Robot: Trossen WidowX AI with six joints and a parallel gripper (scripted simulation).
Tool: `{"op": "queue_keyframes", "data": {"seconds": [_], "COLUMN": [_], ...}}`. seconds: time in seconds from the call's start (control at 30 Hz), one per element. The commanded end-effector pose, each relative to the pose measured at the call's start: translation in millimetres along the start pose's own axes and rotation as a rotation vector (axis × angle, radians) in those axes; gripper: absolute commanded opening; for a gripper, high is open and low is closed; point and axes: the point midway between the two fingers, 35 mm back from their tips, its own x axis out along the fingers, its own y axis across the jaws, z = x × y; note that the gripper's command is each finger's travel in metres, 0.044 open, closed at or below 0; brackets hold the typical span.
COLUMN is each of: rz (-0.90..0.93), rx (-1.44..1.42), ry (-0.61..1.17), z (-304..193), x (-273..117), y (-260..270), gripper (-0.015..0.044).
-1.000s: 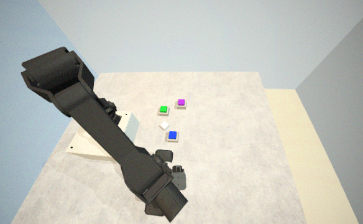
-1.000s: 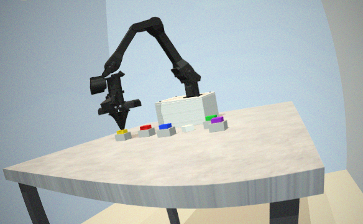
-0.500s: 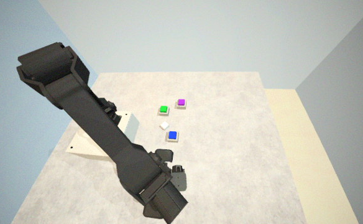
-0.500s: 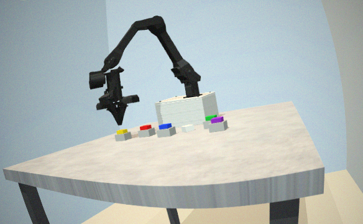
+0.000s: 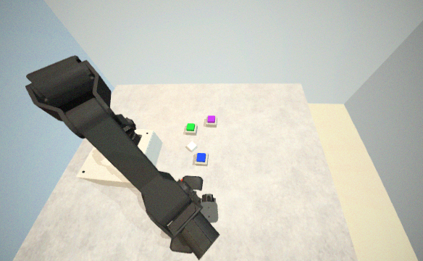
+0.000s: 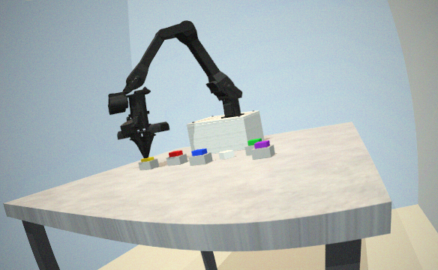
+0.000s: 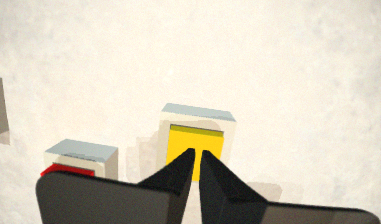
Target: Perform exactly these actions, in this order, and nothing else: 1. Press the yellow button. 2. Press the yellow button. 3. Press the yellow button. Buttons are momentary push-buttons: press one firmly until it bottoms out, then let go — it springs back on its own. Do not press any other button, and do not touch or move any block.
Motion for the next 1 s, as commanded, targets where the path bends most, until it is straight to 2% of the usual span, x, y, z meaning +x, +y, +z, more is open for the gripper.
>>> {"op": "queue_keyframes", "data": {"seconds": [0.0,0.53,0.67,0.8,0.97], "rz": [0.008,0.008,0.007,0.008,0.006], "rx": [0.003,0.003,0.003,0.003,-0.005], "ry": [0.006,0.006,0.006,0.006,0.011], "z": [-2,-2,-1,-2,28], "x": [5,5,-28,-30,-37], "y": [2,2,2,2,50], "gripper": [0.0020,0.0020,0.0020,0.0020,0.0151]}}
